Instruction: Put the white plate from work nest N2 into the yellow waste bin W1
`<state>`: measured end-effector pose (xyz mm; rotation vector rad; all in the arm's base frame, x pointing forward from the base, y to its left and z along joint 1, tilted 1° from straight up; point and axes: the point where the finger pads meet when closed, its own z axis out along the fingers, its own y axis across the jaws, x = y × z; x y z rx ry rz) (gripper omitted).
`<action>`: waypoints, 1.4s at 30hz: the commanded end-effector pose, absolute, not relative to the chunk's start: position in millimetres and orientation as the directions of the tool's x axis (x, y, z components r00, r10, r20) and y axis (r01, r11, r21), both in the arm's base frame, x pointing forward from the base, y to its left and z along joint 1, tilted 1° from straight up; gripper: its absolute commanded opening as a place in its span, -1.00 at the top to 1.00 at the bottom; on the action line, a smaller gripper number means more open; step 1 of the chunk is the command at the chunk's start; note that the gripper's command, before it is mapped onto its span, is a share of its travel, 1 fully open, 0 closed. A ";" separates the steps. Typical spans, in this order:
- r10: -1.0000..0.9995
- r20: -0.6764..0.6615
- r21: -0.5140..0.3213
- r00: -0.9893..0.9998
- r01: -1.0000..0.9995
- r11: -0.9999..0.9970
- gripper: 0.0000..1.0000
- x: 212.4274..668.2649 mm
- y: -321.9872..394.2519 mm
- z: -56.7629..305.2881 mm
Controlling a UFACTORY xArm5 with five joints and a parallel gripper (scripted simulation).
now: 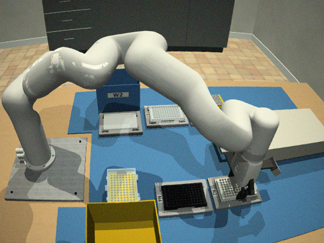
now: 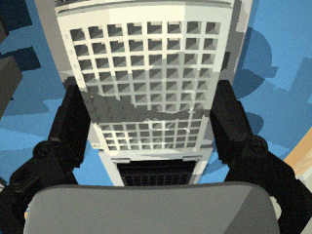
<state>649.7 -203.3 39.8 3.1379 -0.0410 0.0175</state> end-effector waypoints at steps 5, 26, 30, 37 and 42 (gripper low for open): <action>-0.026 0.016 0.005 1.000 -0.026 -1.000 1.00 651.0 -203.9 47.7; -0.026 0.016 0.005 1.000 -0.026 -1.000 1.00 650.8 -204.0 58.4; -0.026 0.016 0.005 1.000 -0.026 -1.000 1.00 650.8 -204.0 58.4; -0.026 0.016 0.005 1.000 -0.026 -1.000 1.00 650.6 -204.1 68.4; -0.026 0.016 0.005 1.000 -0.026 -1.000 1.00 650.4 -204.2 76.7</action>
